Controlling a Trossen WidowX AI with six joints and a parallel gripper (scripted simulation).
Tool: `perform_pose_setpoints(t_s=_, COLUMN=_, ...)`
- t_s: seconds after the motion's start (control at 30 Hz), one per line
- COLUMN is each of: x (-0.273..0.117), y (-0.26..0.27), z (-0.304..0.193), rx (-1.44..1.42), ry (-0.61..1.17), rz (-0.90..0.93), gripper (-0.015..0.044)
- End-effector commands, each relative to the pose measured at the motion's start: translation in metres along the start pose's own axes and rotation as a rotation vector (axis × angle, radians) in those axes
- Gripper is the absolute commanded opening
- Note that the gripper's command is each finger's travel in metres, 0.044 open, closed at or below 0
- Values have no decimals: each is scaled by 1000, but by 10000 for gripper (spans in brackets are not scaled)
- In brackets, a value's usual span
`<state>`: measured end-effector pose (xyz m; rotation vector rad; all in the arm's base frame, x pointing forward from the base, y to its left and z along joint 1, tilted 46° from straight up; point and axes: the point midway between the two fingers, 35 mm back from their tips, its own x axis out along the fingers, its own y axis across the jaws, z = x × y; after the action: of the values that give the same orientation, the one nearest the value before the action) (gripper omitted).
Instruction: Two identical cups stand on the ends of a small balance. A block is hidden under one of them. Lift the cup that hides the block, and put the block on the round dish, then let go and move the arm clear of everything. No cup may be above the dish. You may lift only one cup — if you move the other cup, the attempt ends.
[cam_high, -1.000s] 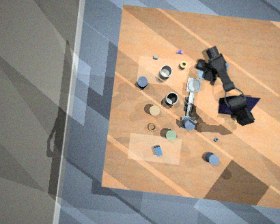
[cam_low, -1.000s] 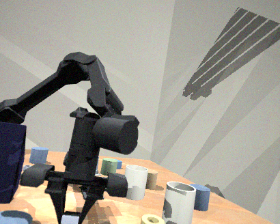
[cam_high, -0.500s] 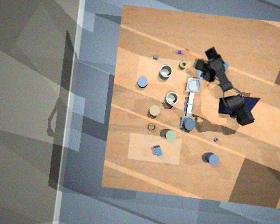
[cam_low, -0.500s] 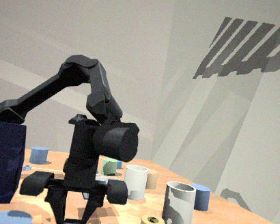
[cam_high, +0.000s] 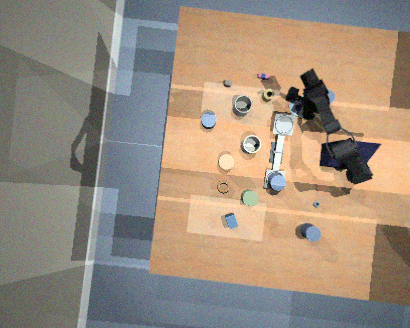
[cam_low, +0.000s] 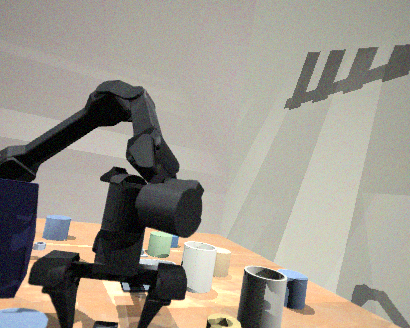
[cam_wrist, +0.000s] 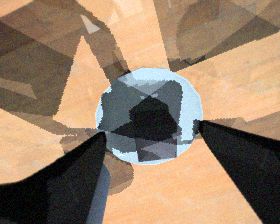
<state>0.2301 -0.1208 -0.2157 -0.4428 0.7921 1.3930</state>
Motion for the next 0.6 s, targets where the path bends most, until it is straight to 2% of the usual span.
perform_pose_setpoints(t_s=0.0, x=-10, y=-2, z=0, rx=34, ry=0, rz=-10, gripper=440)
perform_pose_setpoints(t_s=0.23, x=-55, y=1, z=-1, rx=-3, ry=-2, rz=0, gripper=440)
perform_pose_setpoints(t_s=0.37, x=-60, y=1, z=-1, rx=-5, ry=-3, rz=1, gripper=440)
perform_pose_setpoints(t_s=0.5, x=-99, y=4, z=-1, rx=7, ry=-6, rz=-2, gripper=440)
perform_pose_setpoints(t_s=0.57, x=-102, y=5, z=-1, rx=8, ry=-6, rz=-2, gripper=440)
